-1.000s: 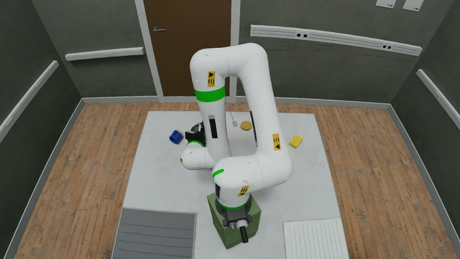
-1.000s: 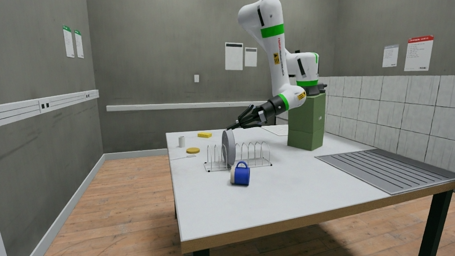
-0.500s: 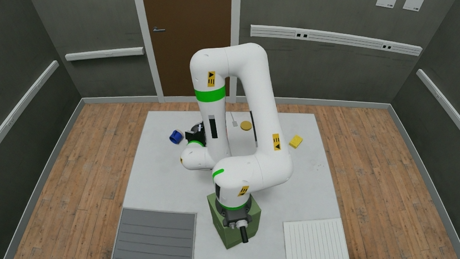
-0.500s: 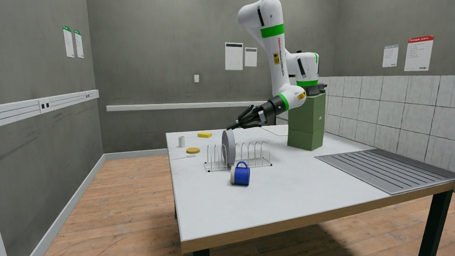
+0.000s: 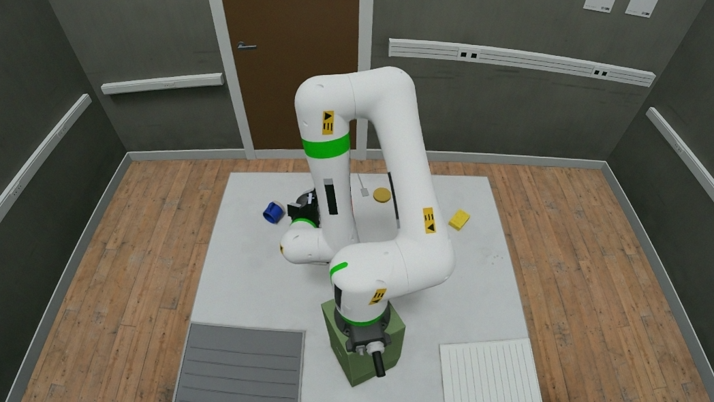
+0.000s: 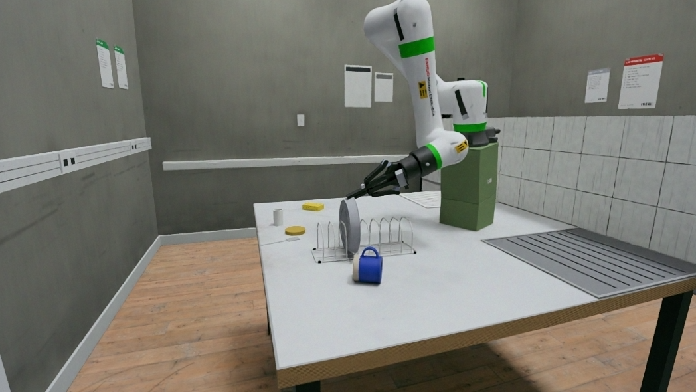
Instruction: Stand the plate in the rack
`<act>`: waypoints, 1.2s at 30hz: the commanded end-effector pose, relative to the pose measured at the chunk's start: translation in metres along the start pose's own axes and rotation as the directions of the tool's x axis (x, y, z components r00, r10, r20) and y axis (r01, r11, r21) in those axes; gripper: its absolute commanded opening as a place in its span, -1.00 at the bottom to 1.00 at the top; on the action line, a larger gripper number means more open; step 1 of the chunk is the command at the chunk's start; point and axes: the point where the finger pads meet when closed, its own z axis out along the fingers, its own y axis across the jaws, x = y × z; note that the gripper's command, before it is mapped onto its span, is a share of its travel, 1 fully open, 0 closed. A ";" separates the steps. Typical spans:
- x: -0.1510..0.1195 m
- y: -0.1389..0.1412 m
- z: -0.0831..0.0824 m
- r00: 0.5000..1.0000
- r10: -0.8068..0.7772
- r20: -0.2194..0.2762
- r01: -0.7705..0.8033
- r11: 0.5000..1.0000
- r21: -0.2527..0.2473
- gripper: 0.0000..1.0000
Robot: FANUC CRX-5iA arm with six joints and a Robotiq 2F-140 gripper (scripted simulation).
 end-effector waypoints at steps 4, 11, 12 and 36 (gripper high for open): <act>0.000 0.001 0.000 1.000 0.000 0.000 0.000 1.000 -0.001 -0.80; 0.000 0.001 0.000 1.000 0.000 0.000 0.000 1.000 -0.001 -0.80; 0.000 0.001 0.000 1.000 0.000 0.000 0.000 1.000 -0.001 -0.55; 0.000 0.001 0.000 1.000 0.000 0.000 0.000 1.000 -0.001 -0.55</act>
